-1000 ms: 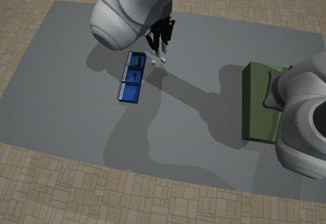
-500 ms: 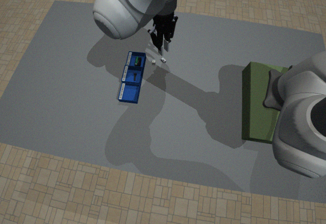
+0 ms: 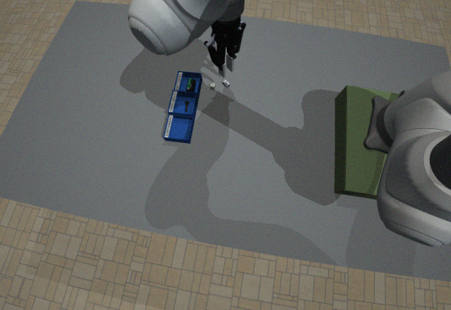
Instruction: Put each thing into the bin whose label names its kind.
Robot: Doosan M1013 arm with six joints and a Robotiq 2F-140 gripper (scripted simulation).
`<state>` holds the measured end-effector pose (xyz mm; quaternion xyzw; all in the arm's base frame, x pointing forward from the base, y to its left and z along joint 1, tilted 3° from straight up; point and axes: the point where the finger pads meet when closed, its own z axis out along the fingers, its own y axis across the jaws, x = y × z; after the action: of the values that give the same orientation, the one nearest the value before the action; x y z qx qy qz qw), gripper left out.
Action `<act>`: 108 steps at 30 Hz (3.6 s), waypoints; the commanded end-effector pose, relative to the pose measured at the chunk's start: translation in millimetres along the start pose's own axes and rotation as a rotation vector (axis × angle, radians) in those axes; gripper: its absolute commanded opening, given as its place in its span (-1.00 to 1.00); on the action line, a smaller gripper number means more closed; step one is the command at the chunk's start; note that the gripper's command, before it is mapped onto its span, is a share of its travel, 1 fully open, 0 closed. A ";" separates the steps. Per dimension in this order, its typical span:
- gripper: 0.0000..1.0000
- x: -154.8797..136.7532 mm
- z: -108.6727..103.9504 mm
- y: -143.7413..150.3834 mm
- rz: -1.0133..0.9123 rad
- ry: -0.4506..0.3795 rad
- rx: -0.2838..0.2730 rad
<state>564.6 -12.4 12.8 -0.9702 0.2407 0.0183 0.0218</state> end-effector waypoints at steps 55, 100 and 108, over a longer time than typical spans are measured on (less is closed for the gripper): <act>-0.88 0.0 70.9 -0.3 0.000 0.000 0.000; -0.88 0.0 10.9 -0.3 0.000 0.000 0.000; -0.88 0.0 6.9 -0.3 0.000 0.000 0.000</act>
<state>564.4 -11.7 2.4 -0.9702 0.2407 0.0182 0.0217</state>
